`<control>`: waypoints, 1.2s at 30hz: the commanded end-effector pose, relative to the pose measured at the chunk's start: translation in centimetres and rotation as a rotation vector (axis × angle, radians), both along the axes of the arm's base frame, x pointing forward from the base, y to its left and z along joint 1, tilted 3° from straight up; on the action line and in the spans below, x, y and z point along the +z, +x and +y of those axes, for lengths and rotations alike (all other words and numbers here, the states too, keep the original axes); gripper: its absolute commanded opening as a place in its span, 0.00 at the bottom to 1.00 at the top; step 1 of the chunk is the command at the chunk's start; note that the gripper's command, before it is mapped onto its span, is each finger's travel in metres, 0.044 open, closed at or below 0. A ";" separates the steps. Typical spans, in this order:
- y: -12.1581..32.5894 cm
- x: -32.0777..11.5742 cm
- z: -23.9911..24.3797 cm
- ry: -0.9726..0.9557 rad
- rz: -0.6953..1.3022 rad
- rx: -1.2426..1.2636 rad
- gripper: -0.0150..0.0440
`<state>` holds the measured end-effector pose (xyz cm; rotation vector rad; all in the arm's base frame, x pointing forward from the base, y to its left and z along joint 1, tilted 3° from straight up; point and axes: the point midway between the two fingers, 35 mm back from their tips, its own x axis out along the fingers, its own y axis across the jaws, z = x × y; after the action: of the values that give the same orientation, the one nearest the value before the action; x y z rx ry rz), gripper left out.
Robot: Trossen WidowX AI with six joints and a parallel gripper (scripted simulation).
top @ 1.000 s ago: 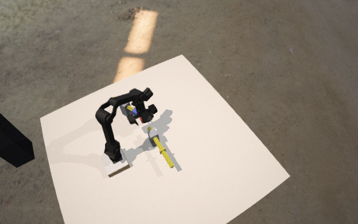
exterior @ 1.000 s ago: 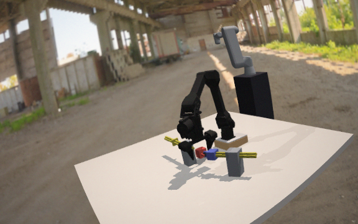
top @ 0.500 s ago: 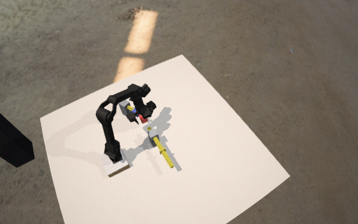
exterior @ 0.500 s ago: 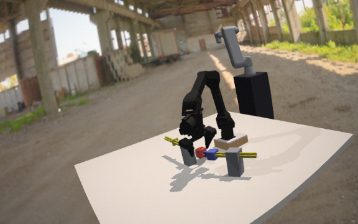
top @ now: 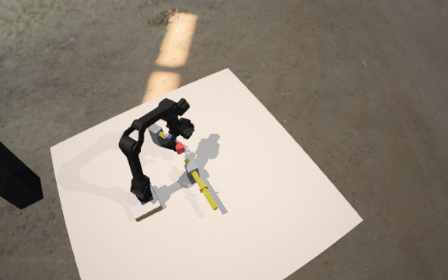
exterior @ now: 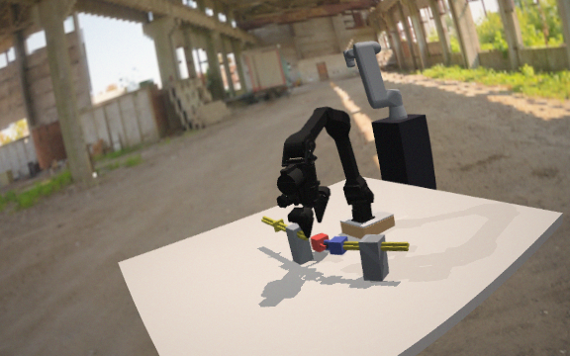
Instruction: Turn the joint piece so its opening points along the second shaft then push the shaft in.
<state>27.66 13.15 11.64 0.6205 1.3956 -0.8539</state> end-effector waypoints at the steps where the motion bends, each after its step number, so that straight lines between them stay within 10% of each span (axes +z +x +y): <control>1: 0.1 1.4 0.0 0.028 0.012 0.121 1.00; 23: -0.5 8.1 -0.6 0.139 0.069 0.868 1.00; 36: -0.5 7.7 -1.4 0.173 0.064 0.760 1.00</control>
<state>27.10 12.28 19.66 0.0786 1.5983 -0.1051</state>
